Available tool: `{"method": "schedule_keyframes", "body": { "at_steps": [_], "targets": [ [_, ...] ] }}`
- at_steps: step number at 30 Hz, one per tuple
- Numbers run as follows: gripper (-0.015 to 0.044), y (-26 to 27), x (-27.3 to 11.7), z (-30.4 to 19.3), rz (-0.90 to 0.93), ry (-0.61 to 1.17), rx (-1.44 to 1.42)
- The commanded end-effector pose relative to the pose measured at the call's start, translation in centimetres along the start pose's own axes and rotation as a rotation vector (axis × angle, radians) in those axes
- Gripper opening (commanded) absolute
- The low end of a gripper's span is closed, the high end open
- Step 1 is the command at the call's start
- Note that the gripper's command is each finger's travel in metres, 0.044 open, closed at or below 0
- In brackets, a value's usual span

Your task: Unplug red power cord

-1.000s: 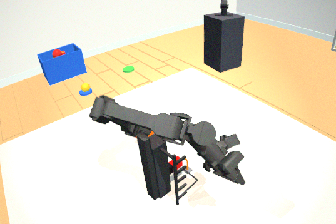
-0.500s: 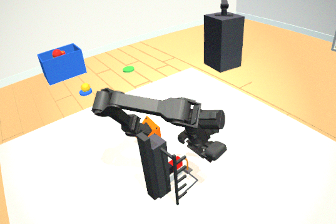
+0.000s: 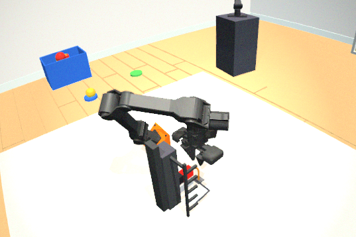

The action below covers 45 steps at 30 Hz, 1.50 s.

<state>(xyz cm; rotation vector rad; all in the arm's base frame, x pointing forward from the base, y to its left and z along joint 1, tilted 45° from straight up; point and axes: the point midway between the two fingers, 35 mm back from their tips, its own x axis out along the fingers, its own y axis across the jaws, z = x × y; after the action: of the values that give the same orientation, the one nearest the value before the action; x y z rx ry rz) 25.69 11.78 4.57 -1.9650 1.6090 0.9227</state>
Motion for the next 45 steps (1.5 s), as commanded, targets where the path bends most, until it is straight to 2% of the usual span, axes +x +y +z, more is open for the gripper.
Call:
{"method": "schedule_keyframes", "body": {
  "at_steps": [1, 24, 43, 45],
  "targets": [
    [0.016, 0.1, -0.1, -0.3, 0.002, 0.011, -0.001],
    [0.016, 0.2, -0.1, -4.0, 0.002, 0.013, -0.001],
    [0.016, 0.3, 1.1, -4.1, 0.002, 0.013, -0.001],
    [0.0108, 0.3, 0.9, -4.0, 0.01, 0.012, -0.003]
  ]
}}
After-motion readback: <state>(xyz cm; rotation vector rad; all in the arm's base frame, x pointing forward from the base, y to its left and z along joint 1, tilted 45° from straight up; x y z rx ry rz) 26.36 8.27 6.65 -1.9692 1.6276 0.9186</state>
